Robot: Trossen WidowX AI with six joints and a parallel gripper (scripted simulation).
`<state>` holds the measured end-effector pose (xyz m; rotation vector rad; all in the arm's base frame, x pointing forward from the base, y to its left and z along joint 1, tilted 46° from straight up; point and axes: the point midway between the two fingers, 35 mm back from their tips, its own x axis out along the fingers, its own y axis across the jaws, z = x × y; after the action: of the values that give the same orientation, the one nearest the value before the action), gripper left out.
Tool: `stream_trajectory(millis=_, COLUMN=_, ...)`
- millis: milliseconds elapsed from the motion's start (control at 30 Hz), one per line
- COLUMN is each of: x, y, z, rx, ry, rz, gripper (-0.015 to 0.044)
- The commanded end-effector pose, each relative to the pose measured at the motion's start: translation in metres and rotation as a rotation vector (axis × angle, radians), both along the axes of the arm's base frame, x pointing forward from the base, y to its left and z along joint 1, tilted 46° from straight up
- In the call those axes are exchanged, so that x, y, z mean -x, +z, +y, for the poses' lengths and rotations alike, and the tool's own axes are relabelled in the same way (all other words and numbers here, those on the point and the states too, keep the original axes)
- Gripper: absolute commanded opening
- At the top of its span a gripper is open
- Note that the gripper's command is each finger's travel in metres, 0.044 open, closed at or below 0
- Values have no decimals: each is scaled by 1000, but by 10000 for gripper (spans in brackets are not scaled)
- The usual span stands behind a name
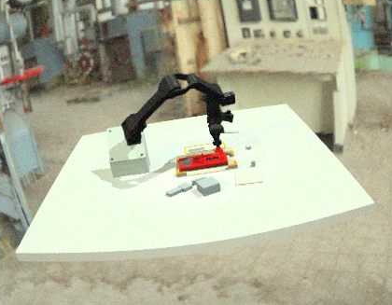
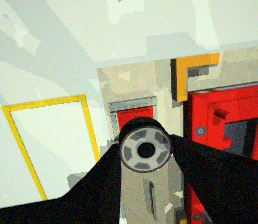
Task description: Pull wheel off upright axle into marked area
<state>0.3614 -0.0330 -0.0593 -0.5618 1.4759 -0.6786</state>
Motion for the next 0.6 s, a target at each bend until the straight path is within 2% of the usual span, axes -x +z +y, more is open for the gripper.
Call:
stream_trajectory(millis=0, x=-1, y=4, z=4, rx=0, ry=6, rz=-7, gripper=0)
stream_trajectory(millis=567, x=-1, y=8, z=8, rx=0, ry=8, rz=-7, gripper=0)
